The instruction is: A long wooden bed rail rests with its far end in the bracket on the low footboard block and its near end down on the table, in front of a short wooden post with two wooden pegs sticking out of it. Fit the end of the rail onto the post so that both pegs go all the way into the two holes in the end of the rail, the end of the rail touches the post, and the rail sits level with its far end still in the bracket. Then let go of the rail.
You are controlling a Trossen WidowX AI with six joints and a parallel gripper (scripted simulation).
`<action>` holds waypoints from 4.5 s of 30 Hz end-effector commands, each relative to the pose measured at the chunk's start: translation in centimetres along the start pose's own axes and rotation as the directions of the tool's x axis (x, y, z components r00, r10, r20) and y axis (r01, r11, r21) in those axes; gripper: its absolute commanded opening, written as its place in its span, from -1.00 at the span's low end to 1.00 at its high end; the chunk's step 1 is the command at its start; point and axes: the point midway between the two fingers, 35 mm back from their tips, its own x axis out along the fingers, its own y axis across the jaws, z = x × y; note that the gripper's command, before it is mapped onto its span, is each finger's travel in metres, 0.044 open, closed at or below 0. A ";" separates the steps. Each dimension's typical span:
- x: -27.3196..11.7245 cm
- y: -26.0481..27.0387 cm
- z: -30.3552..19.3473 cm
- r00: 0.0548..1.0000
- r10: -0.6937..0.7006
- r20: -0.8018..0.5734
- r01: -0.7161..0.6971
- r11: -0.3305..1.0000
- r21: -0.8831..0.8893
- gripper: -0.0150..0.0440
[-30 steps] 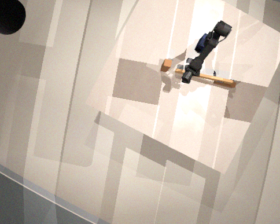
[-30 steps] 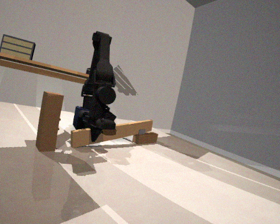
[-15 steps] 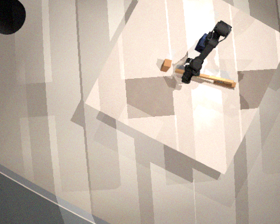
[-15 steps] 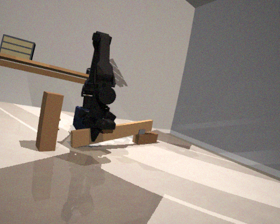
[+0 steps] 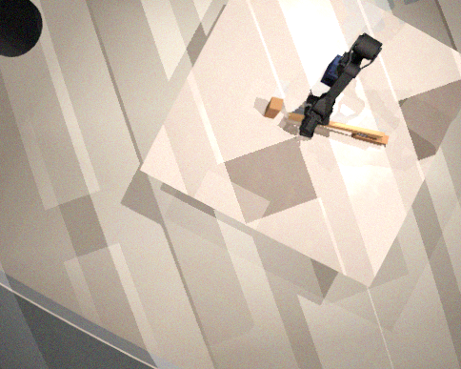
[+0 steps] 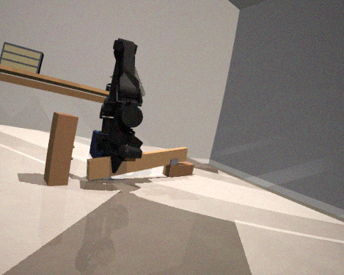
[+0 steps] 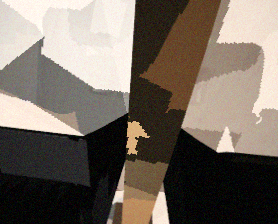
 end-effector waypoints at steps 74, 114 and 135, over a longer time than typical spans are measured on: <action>-4.0 -0.3 0.0 1.000 -0.005 0.004 0.005 1.000 0.000 -0.49; -3.8 -0.2 0.0 1.000 -0.005 0.004 0.005 1.000 0.000 -0.49; -3.9 -0.1 -0.4 1.000 -0.005 0.004 0.005 1.000 0.000 -0.49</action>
